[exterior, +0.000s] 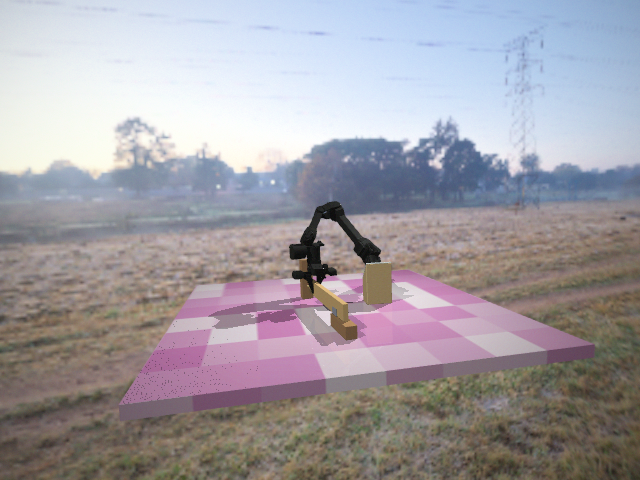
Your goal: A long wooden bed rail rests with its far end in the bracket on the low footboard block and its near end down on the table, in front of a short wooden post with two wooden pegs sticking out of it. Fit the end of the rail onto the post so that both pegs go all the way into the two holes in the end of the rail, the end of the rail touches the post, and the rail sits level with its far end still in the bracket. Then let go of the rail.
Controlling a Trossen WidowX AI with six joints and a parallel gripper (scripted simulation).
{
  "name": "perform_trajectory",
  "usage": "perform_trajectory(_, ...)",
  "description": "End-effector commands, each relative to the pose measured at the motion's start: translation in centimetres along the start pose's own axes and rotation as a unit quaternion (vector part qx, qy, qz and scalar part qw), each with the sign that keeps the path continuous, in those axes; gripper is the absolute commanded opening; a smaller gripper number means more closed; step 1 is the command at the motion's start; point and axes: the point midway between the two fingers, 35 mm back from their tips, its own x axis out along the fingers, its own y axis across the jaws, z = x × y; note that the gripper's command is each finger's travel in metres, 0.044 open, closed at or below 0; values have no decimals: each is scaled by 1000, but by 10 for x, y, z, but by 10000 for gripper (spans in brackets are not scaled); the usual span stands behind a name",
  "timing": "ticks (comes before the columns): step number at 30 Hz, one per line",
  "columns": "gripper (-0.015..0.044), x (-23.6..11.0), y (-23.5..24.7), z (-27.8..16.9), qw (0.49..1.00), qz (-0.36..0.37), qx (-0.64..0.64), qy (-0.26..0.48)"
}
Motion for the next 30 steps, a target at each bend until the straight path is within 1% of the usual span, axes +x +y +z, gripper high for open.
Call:
perform_trajectory(1, 0, -2, -1, 1, 1000, -3, 1, -3)
perform_trajectory(30, 0, -1, 0, 1, 1000, -3, 1, -3)
